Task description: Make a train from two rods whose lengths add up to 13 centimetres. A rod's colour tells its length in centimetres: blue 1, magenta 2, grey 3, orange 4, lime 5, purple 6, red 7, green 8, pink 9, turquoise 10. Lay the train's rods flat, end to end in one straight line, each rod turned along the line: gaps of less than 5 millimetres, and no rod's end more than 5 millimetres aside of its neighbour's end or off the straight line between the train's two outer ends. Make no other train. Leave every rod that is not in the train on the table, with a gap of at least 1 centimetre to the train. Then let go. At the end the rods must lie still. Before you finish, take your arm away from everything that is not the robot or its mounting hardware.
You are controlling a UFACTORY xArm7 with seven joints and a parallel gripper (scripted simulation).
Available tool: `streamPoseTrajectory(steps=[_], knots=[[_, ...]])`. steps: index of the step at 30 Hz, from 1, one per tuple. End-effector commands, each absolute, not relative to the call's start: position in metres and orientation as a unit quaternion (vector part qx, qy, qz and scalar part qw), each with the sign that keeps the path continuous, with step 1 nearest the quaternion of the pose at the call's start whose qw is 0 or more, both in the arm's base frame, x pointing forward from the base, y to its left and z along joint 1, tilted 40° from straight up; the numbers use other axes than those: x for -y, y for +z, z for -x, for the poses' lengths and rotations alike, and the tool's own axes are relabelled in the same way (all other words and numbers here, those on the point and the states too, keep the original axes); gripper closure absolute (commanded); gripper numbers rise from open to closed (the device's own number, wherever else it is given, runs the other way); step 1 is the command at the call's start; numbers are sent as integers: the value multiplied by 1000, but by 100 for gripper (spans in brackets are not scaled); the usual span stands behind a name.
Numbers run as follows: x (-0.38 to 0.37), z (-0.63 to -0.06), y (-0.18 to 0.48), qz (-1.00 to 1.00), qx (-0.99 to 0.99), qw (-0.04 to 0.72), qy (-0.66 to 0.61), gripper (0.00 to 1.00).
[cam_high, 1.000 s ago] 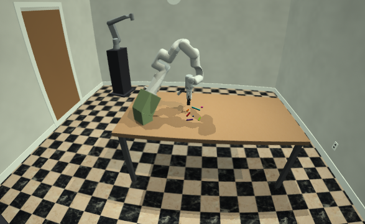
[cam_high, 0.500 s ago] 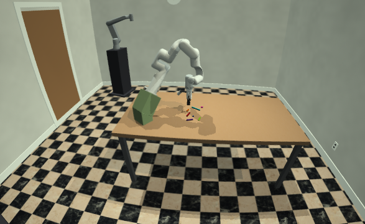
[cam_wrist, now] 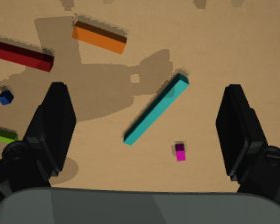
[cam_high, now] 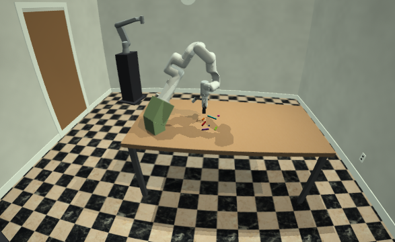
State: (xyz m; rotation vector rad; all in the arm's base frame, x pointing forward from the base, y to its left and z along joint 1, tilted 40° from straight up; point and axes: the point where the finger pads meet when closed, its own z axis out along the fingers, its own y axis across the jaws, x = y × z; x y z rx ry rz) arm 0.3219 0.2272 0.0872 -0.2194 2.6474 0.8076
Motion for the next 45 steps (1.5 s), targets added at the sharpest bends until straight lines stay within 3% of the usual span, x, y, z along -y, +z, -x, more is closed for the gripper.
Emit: streamPoseTrajectory(steps=[1,27,45], knots=[[-224,-323,85,46,-940,169,292,0],[-190,-337,63,-321,-889,10,327,0],[-157,-352,45,-580,-744,-103,316,0]])
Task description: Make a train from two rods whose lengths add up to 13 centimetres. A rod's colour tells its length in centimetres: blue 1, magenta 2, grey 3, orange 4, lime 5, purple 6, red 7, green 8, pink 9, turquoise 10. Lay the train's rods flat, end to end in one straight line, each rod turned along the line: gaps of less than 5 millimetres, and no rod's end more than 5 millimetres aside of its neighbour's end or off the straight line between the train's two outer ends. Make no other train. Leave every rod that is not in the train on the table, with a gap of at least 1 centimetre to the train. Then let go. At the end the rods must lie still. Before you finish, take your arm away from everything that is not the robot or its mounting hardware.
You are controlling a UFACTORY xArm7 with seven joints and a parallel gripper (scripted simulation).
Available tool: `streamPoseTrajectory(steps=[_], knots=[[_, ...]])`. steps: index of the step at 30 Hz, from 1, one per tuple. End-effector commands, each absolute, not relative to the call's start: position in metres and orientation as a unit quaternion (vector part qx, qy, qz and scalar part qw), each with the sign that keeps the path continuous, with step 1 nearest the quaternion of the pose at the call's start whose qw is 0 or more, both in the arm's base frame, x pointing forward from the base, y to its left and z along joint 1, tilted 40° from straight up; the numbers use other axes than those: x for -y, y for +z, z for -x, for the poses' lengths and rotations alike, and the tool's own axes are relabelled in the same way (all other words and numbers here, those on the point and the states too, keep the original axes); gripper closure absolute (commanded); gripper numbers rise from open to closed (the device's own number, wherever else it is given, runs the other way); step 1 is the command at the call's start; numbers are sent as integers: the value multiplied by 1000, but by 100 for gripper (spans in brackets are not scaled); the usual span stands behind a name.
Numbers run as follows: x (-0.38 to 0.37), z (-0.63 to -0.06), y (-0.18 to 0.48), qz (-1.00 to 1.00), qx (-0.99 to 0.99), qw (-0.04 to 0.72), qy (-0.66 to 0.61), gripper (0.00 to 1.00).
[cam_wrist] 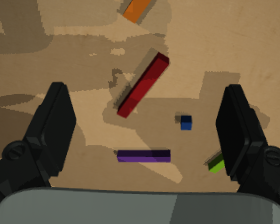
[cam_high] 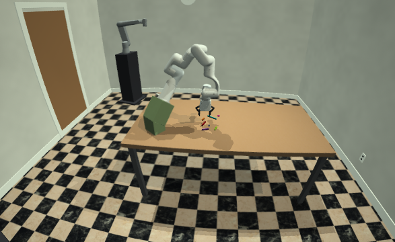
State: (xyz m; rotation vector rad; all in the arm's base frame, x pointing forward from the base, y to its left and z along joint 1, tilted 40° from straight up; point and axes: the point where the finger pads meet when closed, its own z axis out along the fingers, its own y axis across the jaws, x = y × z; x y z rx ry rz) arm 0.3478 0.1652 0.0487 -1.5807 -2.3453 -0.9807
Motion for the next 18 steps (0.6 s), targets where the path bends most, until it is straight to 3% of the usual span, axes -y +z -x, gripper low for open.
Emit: streamPoseTrajectory(steps=[1,18], knots=[[-156,-352,44,588,737,107,-315,0],[-121,-368,26,762,552,185,-284,0]])
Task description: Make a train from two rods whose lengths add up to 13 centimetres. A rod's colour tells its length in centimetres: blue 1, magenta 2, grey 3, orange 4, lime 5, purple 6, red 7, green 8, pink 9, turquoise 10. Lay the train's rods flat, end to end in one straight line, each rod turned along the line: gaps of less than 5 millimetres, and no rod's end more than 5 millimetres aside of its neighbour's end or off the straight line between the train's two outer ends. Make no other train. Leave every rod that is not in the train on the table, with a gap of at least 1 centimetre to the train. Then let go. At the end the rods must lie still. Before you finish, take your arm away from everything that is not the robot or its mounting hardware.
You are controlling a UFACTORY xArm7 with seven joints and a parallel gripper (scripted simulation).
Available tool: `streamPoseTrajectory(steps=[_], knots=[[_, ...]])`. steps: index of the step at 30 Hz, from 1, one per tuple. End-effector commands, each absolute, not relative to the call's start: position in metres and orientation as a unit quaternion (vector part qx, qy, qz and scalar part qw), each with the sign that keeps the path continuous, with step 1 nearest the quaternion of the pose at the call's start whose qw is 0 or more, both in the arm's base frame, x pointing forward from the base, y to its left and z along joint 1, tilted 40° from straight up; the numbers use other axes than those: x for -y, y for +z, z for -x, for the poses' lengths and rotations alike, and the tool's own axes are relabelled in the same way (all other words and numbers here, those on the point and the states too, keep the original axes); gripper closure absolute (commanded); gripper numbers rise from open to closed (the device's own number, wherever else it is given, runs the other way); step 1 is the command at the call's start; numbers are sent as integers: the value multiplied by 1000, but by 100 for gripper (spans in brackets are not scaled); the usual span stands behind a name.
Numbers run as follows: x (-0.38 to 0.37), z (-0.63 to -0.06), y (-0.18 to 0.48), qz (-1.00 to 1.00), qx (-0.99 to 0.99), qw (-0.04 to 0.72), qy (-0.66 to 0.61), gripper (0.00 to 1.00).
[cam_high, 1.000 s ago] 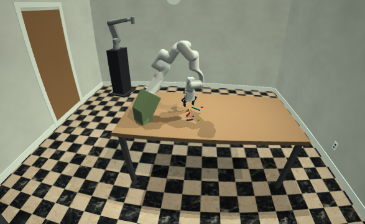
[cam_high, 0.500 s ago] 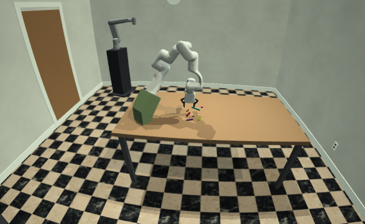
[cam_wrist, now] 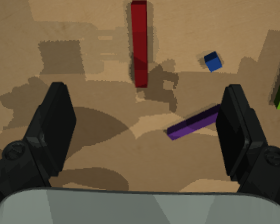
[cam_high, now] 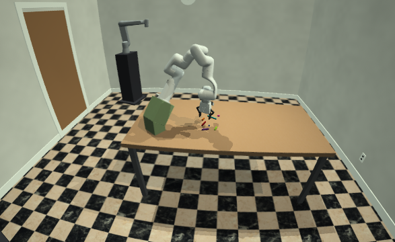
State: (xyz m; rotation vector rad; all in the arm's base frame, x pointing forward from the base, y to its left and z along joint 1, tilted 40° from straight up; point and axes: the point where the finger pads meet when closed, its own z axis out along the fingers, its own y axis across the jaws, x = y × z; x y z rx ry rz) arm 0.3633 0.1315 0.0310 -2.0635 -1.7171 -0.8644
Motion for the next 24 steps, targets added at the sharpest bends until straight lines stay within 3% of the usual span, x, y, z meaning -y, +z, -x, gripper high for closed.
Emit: streamPoseTrajectory(steps=[1,24], knots=[[-119,-369,25,770,541,188,-282,0],[-57,-391,-1,913,228,254,-225,0]])
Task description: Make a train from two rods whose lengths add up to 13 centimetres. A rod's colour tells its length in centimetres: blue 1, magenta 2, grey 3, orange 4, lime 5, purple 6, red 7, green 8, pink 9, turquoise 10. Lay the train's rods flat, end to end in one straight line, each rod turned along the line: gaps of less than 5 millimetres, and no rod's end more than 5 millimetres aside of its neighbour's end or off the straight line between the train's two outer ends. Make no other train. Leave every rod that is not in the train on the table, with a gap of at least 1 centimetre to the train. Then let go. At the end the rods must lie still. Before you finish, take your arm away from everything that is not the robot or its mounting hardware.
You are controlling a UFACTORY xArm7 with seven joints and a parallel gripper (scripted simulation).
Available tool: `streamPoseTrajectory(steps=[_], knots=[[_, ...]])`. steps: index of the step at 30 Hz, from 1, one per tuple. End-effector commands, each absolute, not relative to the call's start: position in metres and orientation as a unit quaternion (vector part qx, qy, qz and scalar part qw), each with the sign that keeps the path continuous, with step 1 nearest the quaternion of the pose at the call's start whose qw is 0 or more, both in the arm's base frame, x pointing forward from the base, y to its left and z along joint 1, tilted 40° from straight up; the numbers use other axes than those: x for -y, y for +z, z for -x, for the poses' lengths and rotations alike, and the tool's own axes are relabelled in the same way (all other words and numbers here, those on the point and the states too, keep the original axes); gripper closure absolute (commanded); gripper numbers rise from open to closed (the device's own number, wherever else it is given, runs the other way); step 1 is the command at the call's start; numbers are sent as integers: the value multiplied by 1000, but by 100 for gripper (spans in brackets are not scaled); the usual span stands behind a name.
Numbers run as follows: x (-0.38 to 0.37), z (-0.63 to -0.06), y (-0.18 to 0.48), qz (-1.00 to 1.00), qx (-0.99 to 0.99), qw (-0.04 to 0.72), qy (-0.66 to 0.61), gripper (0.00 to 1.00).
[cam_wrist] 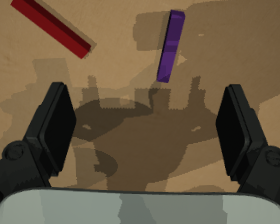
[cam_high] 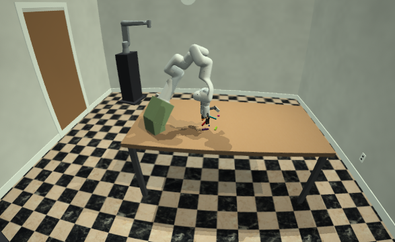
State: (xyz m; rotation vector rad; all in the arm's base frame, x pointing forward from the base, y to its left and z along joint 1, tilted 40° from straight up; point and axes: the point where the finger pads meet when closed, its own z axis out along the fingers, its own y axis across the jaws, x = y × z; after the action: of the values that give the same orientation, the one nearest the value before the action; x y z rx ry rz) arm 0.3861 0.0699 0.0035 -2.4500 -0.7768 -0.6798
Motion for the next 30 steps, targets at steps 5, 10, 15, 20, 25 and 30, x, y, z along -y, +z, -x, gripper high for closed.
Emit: streamPoseTrajectory(steps=[5,10,15,20,25,30], knots=[[-54,-391,-2,915,218,255,-223,76],[-54,-391,-2,915,218,255,-223,76],[-54,-391,-2,915,218,255,-223,76],[-54,-391,-2,915,218,255,-223,76],[-54,-391,-2,915,218,255,-223,76],[-54,-391,-2,915,218,255,-223,76]])
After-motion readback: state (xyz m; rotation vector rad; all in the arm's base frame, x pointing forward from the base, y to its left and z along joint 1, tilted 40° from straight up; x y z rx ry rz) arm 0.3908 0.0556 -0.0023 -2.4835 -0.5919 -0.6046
